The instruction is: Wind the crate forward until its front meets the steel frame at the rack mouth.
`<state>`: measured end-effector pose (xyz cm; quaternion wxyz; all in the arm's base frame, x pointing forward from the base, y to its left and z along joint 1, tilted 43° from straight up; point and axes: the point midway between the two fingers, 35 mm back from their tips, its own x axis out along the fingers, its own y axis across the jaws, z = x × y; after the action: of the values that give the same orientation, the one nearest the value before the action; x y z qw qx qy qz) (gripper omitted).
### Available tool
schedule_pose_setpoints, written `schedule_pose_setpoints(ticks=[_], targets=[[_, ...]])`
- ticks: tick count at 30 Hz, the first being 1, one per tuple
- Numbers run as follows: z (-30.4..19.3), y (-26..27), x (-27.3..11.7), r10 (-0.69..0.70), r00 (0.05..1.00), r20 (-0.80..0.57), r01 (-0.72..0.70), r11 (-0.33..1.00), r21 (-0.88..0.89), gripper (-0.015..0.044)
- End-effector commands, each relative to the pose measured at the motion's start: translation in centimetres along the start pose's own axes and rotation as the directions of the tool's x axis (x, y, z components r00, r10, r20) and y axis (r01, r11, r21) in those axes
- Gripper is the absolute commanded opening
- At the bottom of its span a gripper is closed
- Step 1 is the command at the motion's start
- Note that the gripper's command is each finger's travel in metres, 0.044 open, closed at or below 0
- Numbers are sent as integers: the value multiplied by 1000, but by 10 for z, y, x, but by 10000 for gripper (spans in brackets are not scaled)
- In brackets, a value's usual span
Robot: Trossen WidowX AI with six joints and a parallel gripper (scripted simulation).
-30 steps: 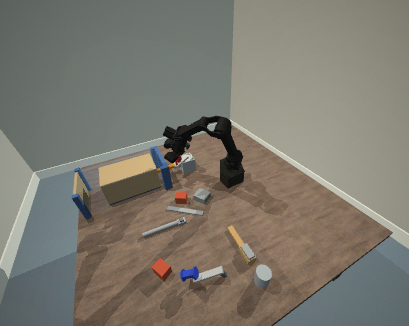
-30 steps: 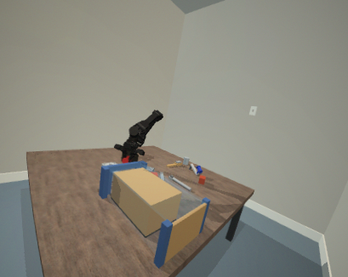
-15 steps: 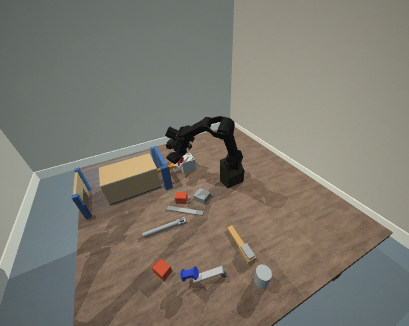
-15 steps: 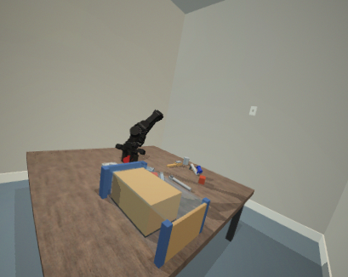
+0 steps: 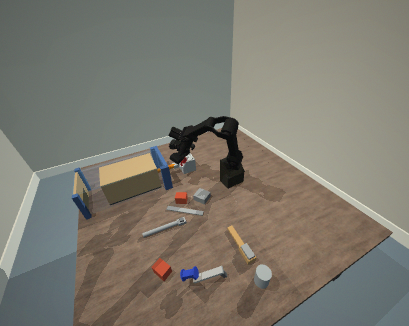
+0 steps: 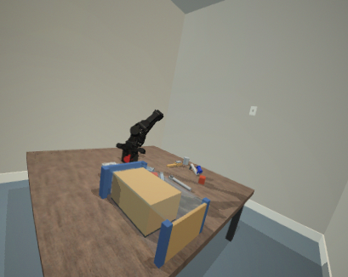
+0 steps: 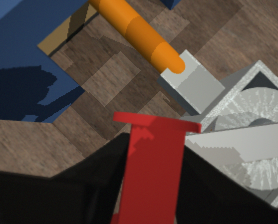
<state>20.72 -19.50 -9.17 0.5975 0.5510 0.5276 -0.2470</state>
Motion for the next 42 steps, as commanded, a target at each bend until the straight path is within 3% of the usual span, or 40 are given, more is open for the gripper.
schedule_pose_setpoints(ticks=[1, 42], targets=[[-11, -4, -1, -5, 1000, -20, 5, 1000, 5, 0], [-43, -32, -17, -8, 1000, -22, 8, 1000, 6, 0]])
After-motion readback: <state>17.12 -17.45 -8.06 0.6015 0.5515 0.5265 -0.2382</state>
